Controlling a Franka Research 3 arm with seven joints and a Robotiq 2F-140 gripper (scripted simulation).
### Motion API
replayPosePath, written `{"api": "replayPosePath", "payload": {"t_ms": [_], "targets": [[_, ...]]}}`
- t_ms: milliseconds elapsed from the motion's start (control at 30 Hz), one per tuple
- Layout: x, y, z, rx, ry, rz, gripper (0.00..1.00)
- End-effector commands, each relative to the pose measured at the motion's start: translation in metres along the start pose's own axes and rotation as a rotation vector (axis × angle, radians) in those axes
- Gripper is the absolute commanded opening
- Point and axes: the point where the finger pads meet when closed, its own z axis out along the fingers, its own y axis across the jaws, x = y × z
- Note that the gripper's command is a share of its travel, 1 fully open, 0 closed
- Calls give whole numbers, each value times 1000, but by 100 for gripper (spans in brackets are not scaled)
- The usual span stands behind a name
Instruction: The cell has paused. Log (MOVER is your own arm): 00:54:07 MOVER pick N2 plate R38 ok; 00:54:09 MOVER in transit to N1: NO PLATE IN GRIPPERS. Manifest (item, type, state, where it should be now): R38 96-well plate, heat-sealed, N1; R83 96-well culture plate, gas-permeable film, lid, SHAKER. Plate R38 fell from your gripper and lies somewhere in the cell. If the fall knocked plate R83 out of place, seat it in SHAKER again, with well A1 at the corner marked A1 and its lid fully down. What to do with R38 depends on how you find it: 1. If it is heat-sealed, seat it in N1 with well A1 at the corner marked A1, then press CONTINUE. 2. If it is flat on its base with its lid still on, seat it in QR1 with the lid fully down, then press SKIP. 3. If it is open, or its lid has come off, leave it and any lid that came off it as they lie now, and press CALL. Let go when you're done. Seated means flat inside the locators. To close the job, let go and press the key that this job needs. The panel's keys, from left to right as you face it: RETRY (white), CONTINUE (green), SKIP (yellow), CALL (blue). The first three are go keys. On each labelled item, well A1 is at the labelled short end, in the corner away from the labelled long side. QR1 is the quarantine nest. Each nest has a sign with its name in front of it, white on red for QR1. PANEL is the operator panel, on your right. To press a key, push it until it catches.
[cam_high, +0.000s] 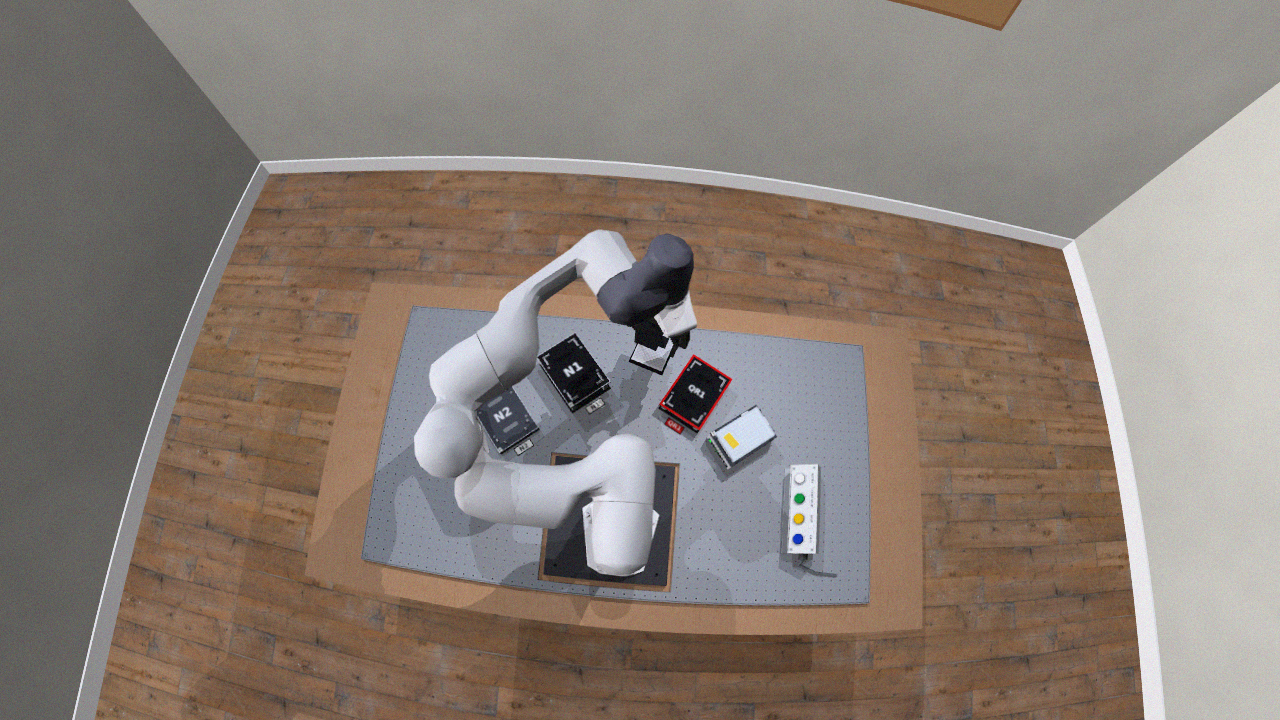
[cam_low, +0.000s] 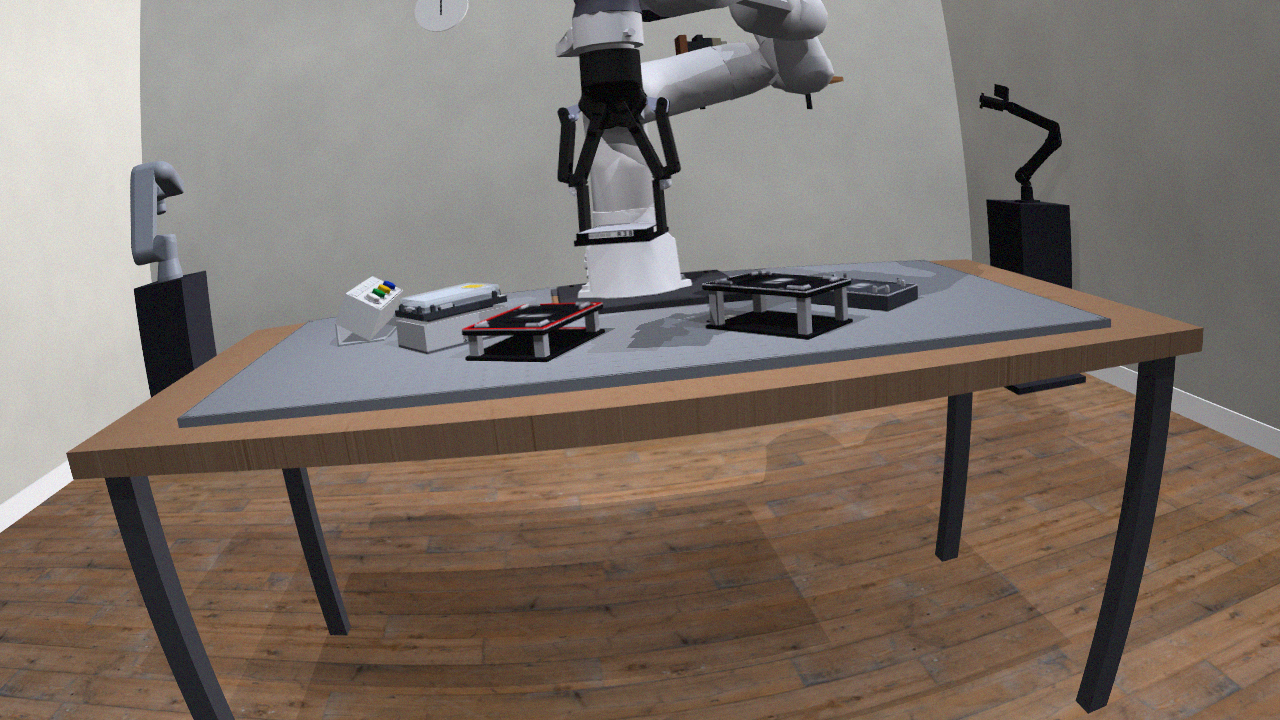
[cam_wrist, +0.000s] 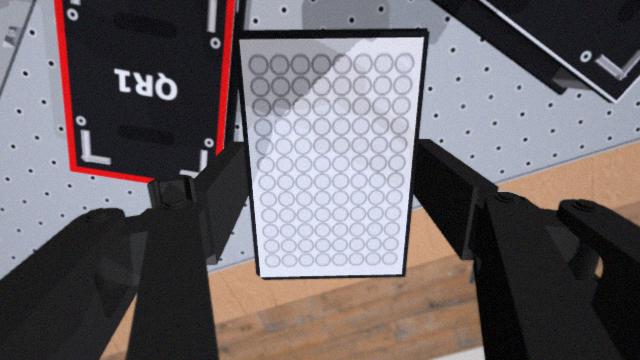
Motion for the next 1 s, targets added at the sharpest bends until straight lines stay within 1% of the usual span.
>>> {"api": "replayPosePath", "payload": {"t_ms": [0, 333, 500, 633, 700, 967], "targets": [[1, 0, 0, -1, 2, 3, 10], [1, 1, -1, 0, 2, -33, 10], [2, 4, -1, 0, 1, -96, 10], [3, 8, -1, 0, 1, -175, 10], [3, 8, -1, 0, 1, -175, 10], [7, 20, -3, 1, -1, -416, 10]]}}
